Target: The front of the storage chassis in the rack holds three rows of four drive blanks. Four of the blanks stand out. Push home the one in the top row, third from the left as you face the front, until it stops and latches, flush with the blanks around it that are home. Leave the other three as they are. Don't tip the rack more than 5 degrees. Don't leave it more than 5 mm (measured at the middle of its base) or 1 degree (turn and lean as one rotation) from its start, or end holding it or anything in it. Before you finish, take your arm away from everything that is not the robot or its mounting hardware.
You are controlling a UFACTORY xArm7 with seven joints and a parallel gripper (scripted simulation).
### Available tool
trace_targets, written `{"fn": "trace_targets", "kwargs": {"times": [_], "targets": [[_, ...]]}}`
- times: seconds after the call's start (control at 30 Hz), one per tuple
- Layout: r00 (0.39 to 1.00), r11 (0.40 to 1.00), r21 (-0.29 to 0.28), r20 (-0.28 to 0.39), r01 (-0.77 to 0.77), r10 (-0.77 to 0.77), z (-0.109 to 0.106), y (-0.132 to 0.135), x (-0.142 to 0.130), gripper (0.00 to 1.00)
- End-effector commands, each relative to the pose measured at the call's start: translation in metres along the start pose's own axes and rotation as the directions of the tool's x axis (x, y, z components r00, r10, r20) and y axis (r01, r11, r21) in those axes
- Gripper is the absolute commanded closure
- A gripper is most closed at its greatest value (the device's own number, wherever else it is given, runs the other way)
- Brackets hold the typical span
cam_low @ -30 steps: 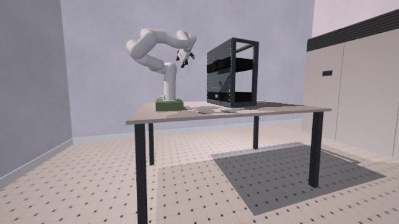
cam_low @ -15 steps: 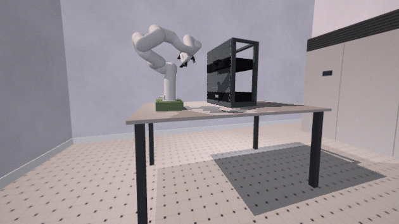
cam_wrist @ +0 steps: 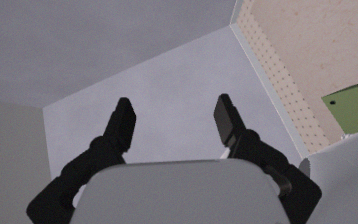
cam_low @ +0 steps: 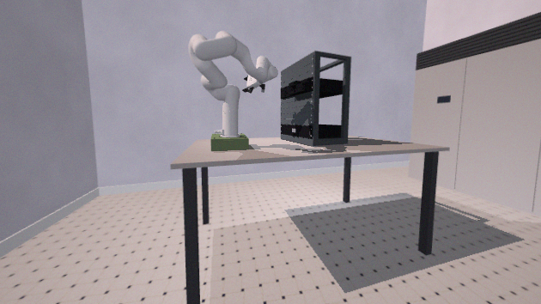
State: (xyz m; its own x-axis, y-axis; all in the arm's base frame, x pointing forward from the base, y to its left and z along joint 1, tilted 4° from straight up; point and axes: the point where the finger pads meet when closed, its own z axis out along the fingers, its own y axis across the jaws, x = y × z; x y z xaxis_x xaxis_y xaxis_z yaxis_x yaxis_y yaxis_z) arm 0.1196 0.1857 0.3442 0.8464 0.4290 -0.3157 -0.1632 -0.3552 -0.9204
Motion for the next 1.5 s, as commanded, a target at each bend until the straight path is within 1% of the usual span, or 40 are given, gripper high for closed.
{"fn": "trace_targets", "kwargs": {"times": [0.0,0.03,0.23,0.27,0.4,0.43,0.53,0.6,0.73,0.77,0.87,0.9,1.0,1.03,1.1,1.17,1.3,1.33,1.43,1.47], "targets": [[0.995,0.993,0.063,0.041,-0.096,0.094,0.007,-0.005,0.01,0.0],[0.995,0.993,0.063,0.041,-0.096,0.094,0.007,-0.005,0.01,0.0],[0.961,0.952,0.14,0.097,-0.272,0.261,0.016,-0.006,0.03,0.0],[0.961,0.952,0.14,0.097,-0.272,0.261,0.016,-0.006,0.03,0.0],[0.917,0.901,0.18,0.133,-0.396,0.376,0.023,-0.003,0.045,0.0],[0.917,0.901,0.18,0.133,-0.396,0.376,0.023,-0.003,0.045,0.0],[0.872,0.849,0.203,0.158,-0.487,0.463,0.028,0.001,0.057,0.0],[0.872,0.849,0.203,0.158,-0.487,0.463,0.028,0.001,0.057,0.0],[0.797,0.764,0.227,0.187,-0.604,0.575,0.035,0.009,0.074,0.0],[0.797,0.764,0.227,0.187,-0.604,0.575,0.035,0.009,0.074,0.0],[0.728,0.687,0.241,0.203,-0.685,0.655,0.04,0.018,0.087,0.0],[0.728,0.687,0.241,0.203,-0.685,0.655,0.04,0.018,0.087,0.0],[0.65,0.601,0.253,0.215,-0.758,0.729,0.045,0.029,0.1,0.0],[0.65,0.601,0.253,0.215,-0.758,0.729,0.045,0.029,0.1,0.0],[0.593,0.54,0.26,0.221,-0.801,0.774,0.048,0.037,0.109,0.0],[0.593,0.54,0.26,0.221,-0.801,0.774,0.048,0.037,0.109,0.0],[0.471,0.408,0.276,0.224,-0.87,0.853,0.054,0.057,0.127,0.0],[0.471,0.408,0.276,0.224,-0.87,0.853,0.054,0.057,0.127,0.0],[0.373,0.304,0.29,0.221,-0.907,0.901,0.057,0.074,0.139,0.0],[0.373,0.304,0.29,0.221,-0.907,0.901,0.057,0.074,0.139,0.0]]}}
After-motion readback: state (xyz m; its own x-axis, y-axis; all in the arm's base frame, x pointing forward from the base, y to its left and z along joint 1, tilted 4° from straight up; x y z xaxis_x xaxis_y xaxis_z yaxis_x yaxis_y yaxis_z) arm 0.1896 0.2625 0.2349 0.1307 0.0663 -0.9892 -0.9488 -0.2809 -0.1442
